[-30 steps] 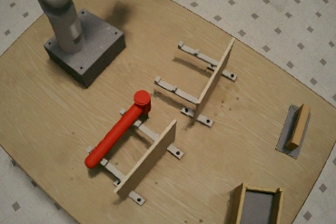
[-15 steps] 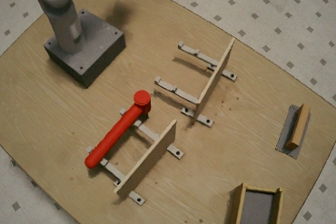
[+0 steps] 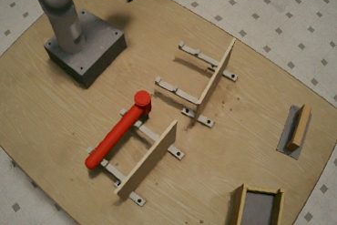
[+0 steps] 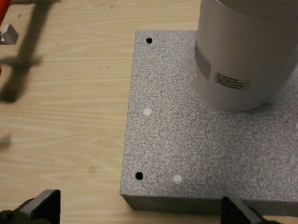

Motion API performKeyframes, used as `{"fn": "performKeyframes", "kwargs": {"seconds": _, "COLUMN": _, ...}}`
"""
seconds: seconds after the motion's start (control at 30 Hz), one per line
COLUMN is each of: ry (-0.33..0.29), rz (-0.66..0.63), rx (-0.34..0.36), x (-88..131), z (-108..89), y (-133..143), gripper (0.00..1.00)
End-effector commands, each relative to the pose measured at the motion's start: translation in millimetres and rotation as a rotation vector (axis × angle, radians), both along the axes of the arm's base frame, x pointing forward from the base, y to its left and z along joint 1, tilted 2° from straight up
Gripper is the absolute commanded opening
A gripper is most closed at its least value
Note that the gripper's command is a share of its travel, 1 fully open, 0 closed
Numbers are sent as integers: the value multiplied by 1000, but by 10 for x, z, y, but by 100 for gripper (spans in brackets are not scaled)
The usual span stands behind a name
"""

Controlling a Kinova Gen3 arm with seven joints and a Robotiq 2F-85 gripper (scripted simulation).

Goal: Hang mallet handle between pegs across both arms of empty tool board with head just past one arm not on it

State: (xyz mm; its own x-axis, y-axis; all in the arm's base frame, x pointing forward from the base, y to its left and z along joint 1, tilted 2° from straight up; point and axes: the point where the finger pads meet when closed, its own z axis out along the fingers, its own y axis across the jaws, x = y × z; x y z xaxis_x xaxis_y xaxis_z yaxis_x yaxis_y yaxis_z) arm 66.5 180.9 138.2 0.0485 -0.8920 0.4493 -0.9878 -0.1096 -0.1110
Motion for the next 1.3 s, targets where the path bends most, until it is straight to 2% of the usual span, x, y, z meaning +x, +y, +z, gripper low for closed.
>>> {"fn": "performKeyframes", "kwargs": {"seconds": 0.0, "ry": 9, "rz": -17, "rx": 32, "x": 190, "z": 3, "y": -178, "gripper": 100}}
{"fn": "performKeyframes", "kwargs": {"seconds": 0.2, "ry": 29, "rz": -17, "rx": 87, "x": 507, "z": -46, "y": -474, "gripper": 100}}
{"fn": "performKeyframes", "kwargs": {"seconds": 0.27, "ry": 29, "rz": -17, "rx": 87, "x": 507, "z": -46, "y": -474, "gripper": 100}}
{"fn": "performKeyframes", "kwargs": {"seconds": 0.7, "ry": 65, "rz": -16, "rx": 193, "x": 1122, "z": -142, "y": -1056, "gripper": 100}}
{"fn": "performKeyframes", "kwargs": {"seconds": 0.83, "ry": 72, "rz": -17, "rx": 207, "x": 1196, "z": -155, "y": -1113, "gripper": 100}}
{"fn": "performKeyframes", "kwargs": {"seconds": 1.27, "ry": 99, "rz": -17, "rx": 289, "x": 1663, "z": -225, "y": -1542, "gripper": 100}}
